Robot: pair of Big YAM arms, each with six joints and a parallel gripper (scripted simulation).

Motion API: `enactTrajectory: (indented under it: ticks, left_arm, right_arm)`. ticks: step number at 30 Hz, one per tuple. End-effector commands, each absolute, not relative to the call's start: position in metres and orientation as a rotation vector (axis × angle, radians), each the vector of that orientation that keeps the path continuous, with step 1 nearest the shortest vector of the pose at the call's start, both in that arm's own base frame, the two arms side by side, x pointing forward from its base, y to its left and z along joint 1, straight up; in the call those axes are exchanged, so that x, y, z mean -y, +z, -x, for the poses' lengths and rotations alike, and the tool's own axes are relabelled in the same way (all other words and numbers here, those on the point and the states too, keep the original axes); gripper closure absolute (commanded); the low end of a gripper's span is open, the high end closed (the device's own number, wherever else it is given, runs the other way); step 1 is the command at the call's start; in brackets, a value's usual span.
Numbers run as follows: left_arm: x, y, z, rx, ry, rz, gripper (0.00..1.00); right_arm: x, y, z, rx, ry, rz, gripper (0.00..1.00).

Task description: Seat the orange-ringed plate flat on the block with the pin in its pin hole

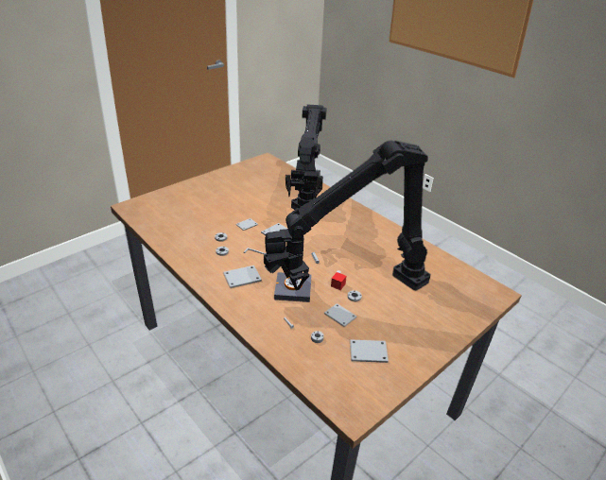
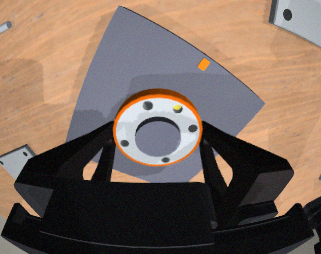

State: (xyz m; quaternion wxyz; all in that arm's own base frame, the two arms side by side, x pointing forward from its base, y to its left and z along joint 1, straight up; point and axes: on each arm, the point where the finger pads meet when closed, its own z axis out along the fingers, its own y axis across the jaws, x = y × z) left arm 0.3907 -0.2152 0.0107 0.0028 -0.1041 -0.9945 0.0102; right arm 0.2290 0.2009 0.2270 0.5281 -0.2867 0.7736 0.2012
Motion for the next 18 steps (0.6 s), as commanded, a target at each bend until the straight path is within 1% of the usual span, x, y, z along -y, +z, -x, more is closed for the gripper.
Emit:
enactTrajectory:
  ticks: [1,18]
  left_arm:
    - [0.218,-0.002,-0.399,3.124,0.035,0.324,0.4]
    - [0.204,-0.018,-0.372,3.032,-0.022,0.315,0.4]
  right_arm:
    - [-0.203,0.239,-0.231,-1.816,0.483,0.683,0.0]
    - [-0.203,0.239,-0.231,-1.816,0.483,0.683,0.0]
